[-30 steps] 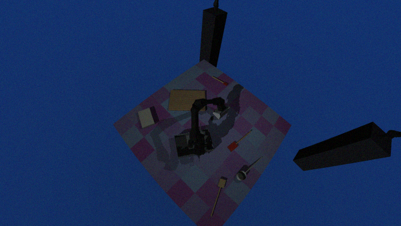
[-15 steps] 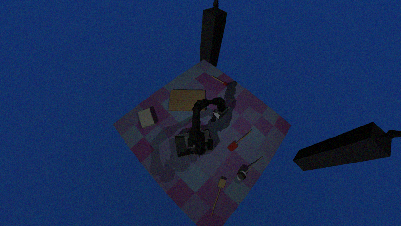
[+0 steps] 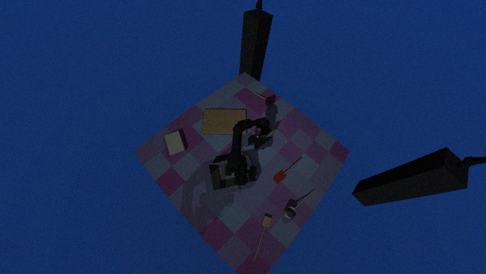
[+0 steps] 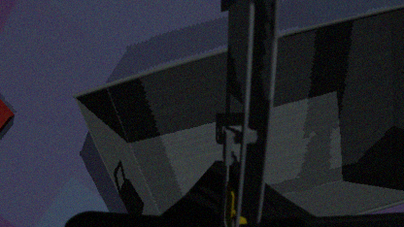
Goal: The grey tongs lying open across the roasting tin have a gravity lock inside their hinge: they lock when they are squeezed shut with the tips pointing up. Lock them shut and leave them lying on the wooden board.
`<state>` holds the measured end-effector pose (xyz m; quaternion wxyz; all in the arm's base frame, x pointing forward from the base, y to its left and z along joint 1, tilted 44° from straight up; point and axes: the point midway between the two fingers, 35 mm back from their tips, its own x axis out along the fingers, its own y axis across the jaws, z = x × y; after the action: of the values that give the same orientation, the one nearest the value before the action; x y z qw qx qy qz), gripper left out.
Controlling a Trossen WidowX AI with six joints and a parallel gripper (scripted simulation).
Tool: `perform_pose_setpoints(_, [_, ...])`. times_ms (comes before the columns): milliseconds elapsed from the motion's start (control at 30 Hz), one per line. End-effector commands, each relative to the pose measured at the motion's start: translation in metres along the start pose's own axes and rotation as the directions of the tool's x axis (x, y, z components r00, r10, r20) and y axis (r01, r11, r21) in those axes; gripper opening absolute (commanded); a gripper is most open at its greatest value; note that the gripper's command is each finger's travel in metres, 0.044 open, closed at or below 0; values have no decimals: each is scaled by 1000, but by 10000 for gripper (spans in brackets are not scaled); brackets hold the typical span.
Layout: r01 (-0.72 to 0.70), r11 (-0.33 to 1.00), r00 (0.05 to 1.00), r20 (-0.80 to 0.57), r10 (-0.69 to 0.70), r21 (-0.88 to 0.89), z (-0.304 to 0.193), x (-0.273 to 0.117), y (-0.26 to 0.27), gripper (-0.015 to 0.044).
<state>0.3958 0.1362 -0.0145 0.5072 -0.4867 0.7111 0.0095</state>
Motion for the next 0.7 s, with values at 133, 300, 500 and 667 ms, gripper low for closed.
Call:
perform_pose_setpoints(133, [-2, 998, 1000, 3, 2, -55, -9, -2, -14, -150])
perform_pose_setpoints(300, [-4, 986, 1000, 9, 6, -166, -29, -5, -40, -150])
perform_pose_setpoints(500, [-4, 955, 1000, 13, 8, -296, -56, -7, -70, -150])
perform_pose_setpoints(667, [-1, 916, 1000, 15, 8, -400, -80, -8, -92, -150])
